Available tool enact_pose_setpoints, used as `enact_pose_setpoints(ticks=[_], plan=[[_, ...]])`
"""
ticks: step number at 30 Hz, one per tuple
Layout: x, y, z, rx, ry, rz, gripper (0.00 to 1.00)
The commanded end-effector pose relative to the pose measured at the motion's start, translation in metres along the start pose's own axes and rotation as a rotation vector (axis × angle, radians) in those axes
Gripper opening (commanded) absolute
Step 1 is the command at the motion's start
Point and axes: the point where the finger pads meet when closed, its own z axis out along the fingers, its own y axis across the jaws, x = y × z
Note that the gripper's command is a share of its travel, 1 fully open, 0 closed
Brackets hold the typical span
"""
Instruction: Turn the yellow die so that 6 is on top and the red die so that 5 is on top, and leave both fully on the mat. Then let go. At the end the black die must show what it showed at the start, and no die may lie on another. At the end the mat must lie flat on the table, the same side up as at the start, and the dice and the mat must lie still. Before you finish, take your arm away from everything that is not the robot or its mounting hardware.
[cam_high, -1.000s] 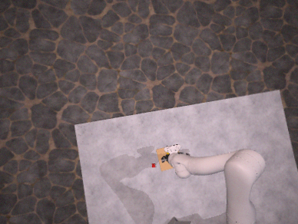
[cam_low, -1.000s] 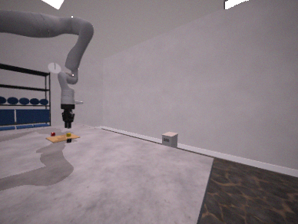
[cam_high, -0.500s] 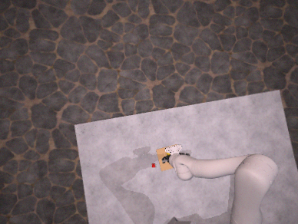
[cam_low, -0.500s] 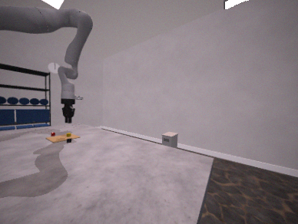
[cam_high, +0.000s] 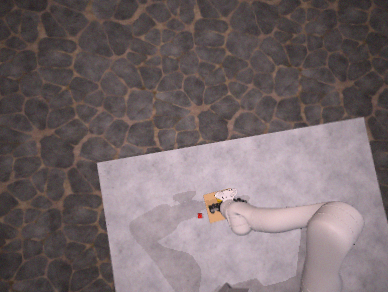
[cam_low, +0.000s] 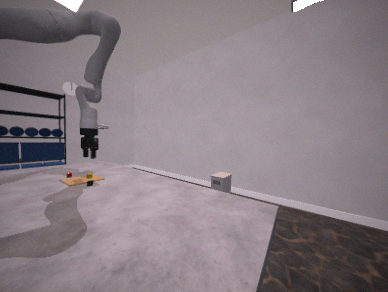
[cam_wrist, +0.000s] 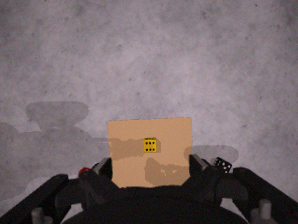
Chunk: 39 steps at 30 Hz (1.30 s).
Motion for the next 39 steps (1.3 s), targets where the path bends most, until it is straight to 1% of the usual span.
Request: enact_pose_setpoints(ticks=[1, 12, 18, 20, 26, 35, 37, 39], plan=[[0.001, 0.0, -0.001, 0.001, 0.001, 0.0, 1.0], [0.0, -0.001, -0.001, 0.001, 0.001, -0.003, 1.0], [-0.002, -0.006, 0.001, 0.0, 0.0, -0.07, 1.0], [-0.002, -0.006, 0.001, 0.0, 0.0, -0.07, 1.0], [-0.008, -0.021, 0.003, -0.001, -0.002, -0.257, 1.0], [-0.025, -0.058, 0.009, -0.002, -0.004, -0.704, 1.0], [-0.025, -0.058, 0.009, -0.002, -0.004, -0.704, 1.0], [-0.029, -0.066, 0.011, -0.002, -0.004, -0.81, 1.0]])
